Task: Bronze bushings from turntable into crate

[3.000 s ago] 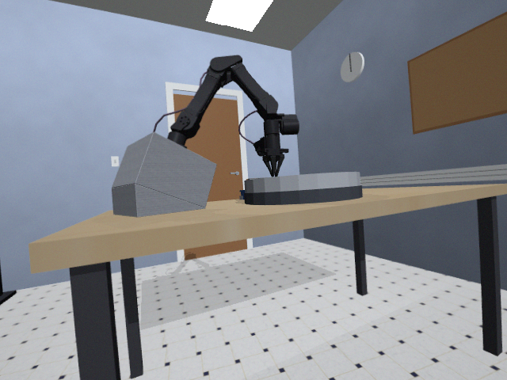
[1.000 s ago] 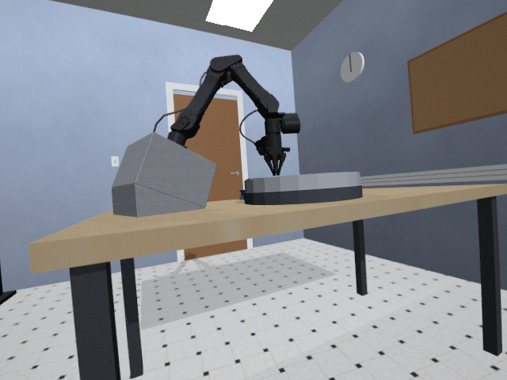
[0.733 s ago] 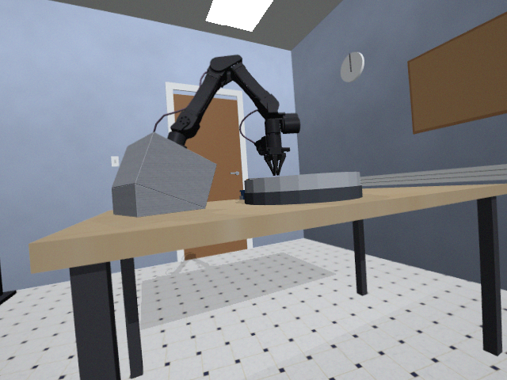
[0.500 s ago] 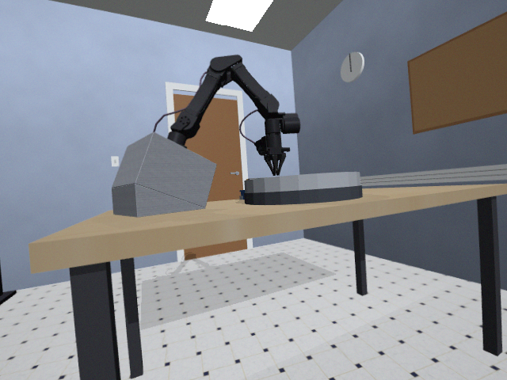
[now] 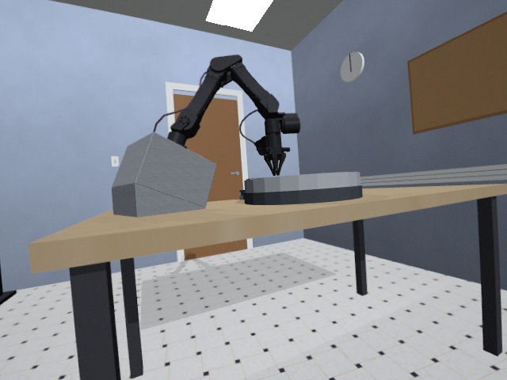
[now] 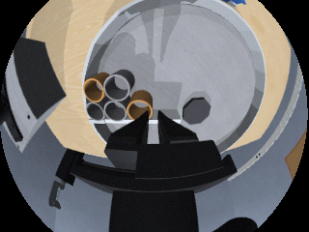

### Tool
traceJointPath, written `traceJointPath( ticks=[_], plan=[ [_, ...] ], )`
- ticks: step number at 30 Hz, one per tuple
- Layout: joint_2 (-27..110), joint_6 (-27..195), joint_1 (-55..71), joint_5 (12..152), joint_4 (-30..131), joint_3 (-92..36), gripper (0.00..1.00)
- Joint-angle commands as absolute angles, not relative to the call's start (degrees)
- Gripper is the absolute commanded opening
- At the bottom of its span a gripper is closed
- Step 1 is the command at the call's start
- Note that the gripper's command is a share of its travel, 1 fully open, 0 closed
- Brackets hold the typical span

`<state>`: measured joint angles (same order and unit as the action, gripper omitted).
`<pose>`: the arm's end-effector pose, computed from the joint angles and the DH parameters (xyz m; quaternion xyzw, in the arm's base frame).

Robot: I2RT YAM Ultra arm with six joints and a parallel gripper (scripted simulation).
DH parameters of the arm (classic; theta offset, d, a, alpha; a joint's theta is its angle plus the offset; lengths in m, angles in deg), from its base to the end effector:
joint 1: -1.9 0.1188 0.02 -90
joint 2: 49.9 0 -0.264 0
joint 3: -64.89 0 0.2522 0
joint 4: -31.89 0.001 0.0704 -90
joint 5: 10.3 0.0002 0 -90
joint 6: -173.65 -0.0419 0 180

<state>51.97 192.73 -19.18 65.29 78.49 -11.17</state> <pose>0.3164 -0.1097 0.1615 -0.6949 0.6919 -0.0853 0.1763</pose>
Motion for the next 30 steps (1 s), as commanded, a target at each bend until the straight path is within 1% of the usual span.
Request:
traceJointPath(
  ticks=[1, 8, 30],
  plan=[
    [50.9, 193.1, -20.1, 64.9, 79.9, -12.0, 0.15],
    [50.1, 193.3, -20.3, 64.7, 78.0, -8.8, 0.15],
    [50.1, 193.2, -20.3, 64.7, 78.4, -9.9, 0.15]
  ],
)
